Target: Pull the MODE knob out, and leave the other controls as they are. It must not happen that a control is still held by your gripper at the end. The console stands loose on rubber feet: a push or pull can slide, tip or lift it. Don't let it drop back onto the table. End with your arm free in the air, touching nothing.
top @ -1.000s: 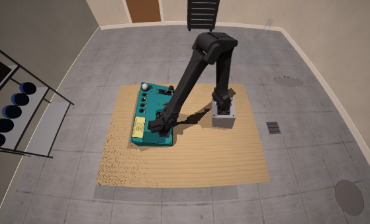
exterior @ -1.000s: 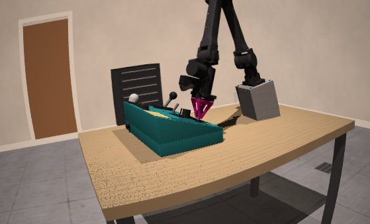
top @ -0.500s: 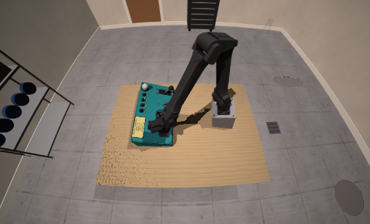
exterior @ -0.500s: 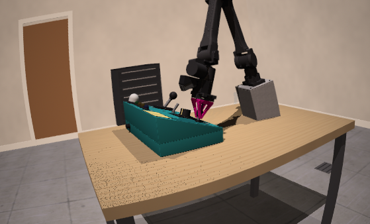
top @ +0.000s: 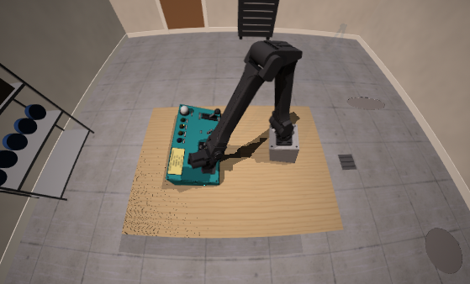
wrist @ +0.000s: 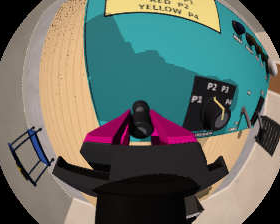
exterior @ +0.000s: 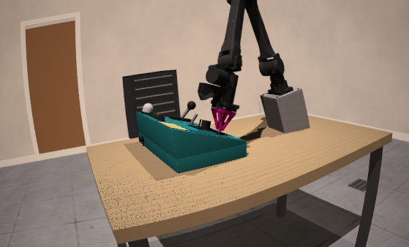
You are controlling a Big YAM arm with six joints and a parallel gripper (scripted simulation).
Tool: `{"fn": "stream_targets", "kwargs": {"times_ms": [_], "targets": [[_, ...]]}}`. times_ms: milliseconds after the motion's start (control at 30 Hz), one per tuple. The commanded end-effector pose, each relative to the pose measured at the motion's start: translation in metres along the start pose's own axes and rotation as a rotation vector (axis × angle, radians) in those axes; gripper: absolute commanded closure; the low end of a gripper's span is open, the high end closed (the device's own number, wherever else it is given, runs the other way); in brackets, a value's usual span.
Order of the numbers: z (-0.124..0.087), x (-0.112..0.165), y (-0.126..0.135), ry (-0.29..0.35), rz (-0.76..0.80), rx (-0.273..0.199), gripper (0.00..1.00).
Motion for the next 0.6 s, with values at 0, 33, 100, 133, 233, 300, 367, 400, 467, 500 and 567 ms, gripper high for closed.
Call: {"fn": "stream_targets", "kwargs": {"times_ms": [0,33,100,133,233,300,367,400,467,500,567], "targets": [[-0.0176,-0.0034,0.0047,-0.019,0.004,-0.013,1.00],[-0.0179,-0.0034,0.0047,-0.019,0.004,-0.013,1.00],[-0.0186,-0.0034,0.0046,-0.019,0.004,-0.013,1.00],[-0.0189,-0.0034,0.0046,-0.020,0.004,-0.013,1.00],[-0.0199,-0.0034,0.0046,-0.020,0.004,-0.012,1.00],[-0.0202,-0.0034,0.0045,-0.020,0.004,-0.012,1.00],[-0.0205,-0.0034,0.0045,-0.020,0.004,-0.012,1.00],[-0.0207,-0.0034,0.0045,-0.020,0.004,-0.012,1.00],[-0.0213,-0.0034,0.0045,-0.020,0.004,-0.012,1.00],[-0.0216,-0.0034,0.0044,-0.020,0.004,-0.012,1.00],[-0.0221,-0.0034,0.0044,-0.020,0.004,-0.012,1.00]]}}
Point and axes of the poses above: the point where the finger pads meet when closed, its own z axis out along the fingers, its own y axis across the jaws, x = y × z, the point moved 3 cm from there along -z, back along the fingers, and after that the axes turned 1 degree about -z, right-handed, at the moved point
